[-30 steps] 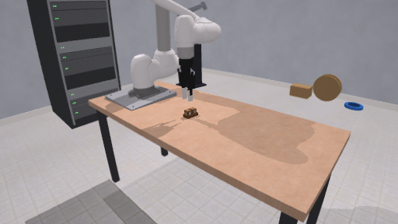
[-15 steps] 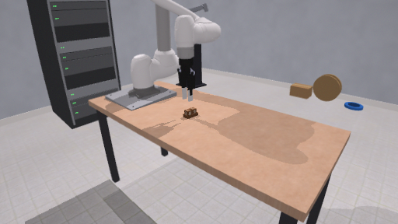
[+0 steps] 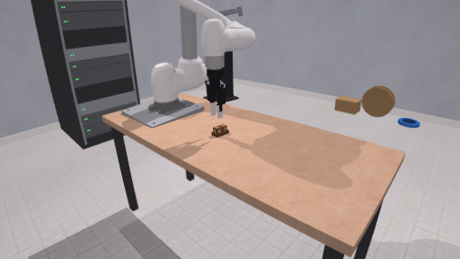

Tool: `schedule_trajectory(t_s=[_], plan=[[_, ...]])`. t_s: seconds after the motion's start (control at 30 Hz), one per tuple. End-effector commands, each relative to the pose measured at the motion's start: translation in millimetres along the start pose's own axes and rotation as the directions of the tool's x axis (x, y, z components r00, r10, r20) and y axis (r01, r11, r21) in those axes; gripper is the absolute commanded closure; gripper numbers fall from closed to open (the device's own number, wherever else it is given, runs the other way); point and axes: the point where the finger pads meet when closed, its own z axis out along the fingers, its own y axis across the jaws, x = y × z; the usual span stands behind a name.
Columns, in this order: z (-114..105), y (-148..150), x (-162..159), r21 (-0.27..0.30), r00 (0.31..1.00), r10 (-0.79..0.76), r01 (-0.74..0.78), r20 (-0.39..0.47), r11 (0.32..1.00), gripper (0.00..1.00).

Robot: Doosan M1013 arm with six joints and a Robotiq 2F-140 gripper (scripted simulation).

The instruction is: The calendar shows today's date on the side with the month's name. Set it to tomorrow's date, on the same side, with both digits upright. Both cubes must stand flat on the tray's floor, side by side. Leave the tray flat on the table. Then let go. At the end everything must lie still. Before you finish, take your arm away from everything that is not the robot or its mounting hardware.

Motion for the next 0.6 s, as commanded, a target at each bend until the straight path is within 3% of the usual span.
schedule_trajectory(t_s=[0.0, 0.57], plan=[[4.0, 0.0, 0.0, 0.000, 1.000, 0.000, 0.000, 0.000, 1.000, 0.71], [27.0, 0.0, -0.3, 0.000, 1.000, 0.000, 0.000, 0.000, 1.000, 0.71]])
